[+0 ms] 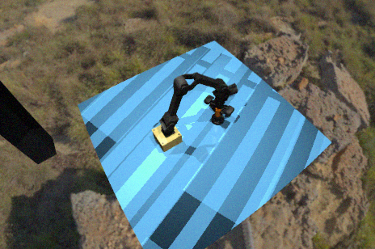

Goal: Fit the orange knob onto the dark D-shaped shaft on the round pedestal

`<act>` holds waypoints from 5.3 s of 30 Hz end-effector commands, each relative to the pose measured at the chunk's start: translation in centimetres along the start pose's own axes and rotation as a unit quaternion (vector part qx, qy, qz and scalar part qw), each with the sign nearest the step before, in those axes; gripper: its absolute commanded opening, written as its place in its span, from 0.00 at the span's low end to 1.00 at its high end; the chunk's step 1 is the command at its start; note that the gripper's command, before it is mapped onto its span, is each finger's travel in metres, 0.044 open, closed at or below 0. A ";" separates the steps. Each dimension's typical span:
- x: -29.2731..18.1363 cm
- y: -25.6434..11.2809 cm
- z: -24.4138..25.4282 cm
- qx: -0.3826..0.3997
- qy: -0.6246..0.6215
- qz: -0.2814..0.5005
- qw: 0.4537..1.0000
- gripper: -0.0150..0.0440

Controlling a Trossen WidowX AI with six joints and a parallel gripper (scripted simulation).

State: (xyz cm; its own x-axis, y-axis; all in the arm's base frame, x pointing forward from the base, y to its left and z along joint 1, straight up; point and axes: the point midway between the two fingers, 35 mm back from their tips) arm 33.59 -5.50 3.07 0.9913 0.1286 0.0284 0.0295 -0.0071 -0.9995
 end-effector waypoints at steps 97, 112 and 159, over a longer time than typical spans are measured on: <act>0.1 -0.1 0.0 0.000 -0.312 -0.003 0.950 0.25; 0.3 0.1 0.0 0.000 -0.312 -0.003 0.950 0.25; 0.3 0.1 0.0 0.000 -0.410 -0.003 0.912 0.25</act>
State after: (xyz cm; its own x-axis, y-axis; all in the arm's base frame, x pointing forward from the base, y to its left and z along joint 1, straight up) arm 33.82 -5.52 3.07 0.5675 0.8232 0.0129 0.0337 -0.0075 -0.9994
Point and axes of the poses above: the point midway between the two fingers, 35 mm back from their tips, its own y axis out along the fingers, its own z axis across the jaws, x = y × z, and after that the axes turned 13 degrees about y, right-handed
